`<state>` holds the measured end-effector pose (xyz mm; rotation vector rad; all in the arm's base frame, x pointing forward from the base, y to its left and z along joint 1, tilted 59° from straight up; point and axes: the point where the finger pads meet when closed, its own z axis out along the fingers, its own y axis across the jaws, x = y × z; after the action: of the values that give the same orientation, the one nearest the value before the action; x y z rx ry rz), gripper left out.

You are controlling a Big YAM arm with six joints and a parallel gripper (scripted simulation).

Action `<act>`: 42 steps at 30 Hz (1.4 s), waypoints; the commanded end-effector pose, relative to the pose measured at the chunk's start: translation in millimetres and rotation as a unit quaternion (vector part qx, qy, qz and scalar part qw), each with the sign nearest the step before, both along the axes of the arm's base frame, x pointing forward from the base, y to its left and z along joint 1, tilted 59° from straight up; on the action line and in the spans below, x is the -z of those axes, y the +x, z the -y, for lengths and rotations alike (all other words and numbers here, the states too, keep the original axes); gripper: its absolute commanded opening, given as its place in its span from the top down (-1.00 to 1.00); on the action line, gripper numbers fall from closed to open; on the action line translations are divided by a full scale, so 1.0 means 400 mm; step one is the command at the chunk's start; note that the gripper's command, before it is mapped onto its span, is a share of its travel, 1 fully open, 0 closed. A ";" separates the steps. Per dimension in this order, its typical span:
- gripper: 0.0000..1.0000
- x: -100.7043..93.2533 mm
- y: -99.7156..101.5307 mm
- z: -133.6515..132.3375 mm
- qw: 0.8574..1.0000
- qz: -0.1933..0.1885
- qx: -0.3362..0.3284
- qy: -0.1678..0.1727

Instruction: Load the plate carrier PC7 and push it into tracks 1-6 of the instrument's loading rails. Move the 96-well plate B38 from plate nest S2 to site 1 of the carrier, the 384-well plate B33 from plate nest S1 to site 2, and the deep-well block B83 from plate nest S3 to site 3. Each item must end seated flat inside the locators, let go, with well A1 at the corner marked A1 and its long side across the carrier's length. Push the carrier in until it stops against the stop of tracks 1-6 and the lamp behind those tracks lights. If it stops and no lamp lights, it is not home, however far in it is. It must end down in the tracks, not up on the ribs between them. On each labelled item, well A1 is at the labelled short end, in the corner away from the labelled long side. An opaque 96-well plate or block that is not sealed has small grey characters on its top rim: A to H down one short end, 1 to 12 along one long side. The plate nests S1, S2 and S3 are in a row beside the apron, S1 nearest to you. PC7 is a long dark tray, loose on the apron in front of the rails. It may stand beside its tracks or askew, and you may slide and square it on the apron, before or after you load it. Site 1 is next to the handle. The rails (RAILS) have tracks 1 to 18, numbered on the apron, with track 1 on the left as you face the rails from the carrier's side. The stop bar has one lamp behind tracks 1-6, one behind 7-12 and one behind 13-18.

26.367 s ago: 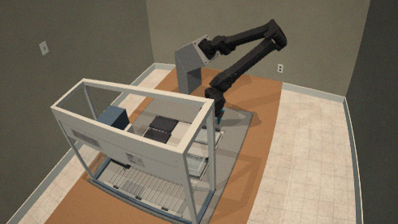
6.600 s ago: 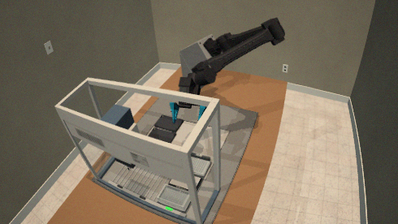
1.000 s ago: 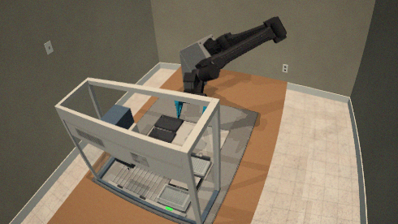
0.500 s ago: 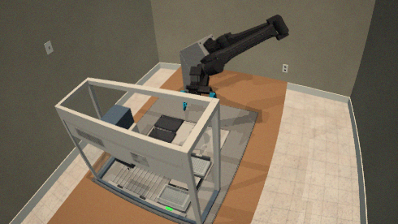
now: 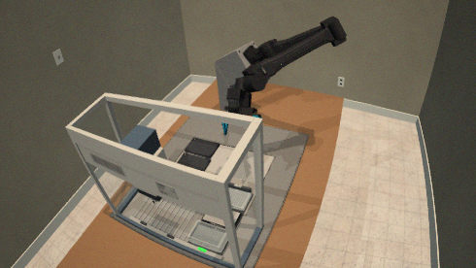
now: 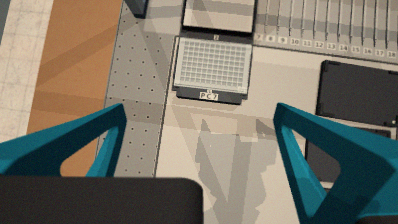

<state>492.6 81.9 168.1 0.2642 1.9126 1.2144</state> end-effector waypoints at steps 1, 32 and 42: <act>-1.00 -0.003 0.032 -0.026 0.999 -0.006 -0.037 -0.030; -1.00 0.130 0.011 -0.037 0.941 -0.231 -0.239 -0.061; -1.00 0.266 -0.061 0.028 0.941 -0.230 -0.240 -0.062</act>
<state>470.8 83.7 72.2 0.0315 2.5837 1.4424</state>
